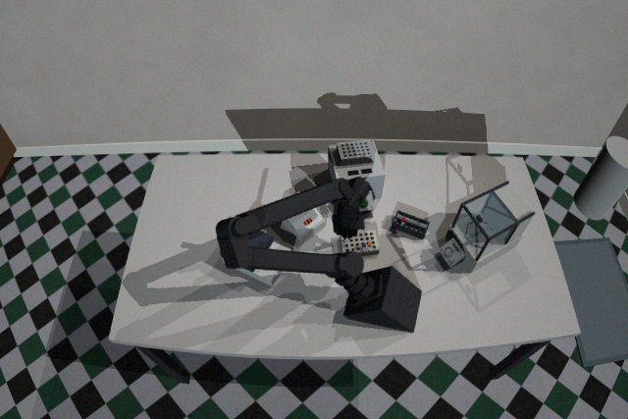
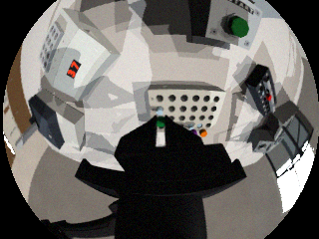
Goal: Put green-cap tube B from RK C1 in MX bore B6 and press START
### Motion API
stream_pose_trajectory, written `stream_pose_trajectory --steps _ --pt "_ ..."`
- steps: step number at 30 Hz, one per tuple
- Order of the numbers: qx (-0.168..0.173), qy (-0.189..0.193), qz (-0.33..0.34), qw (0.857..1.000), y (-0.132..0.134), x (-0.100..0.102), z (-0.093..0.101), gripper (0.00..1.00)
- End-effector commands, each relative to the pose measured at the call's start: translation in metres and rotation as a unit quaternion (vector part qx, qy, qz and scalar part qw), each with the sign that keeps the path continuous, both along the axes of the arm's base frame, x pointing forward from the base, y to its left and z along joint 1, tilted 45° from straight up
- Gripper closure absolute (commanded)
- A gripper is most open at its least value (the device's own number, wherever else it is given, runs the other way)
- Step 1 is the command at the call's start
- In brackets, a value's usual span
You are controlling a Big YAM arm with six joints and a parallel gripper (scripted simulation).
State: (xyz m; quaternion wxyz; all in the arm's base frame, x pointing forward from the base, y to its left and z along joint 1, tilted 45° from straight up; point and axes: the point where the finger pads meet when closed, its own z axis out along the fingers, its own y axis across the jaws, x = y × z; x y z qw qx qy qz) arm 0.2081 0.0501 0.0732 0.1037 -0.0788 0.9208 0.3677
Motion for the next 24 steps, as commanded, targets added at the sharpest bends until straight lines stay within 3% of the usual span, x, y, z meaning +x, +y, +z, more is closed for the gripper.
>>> stream_pose_trajectory --steps 1,11,21,24 --pt "-0.010 -0.027 -0.004 1.000 -0.011 0.015 0.015 0.91" --pt "-0.006 -0.018 -0.004 1.000 -0.012 0.009 0.013 0.91" --pt "-0.011 -0.029 -0.004 1.000 -0.018 0.016 0.024 0.91" --pt "-0.006 -0.017 -0.001 1.000 -0.012 0.009 0.016 0.91"
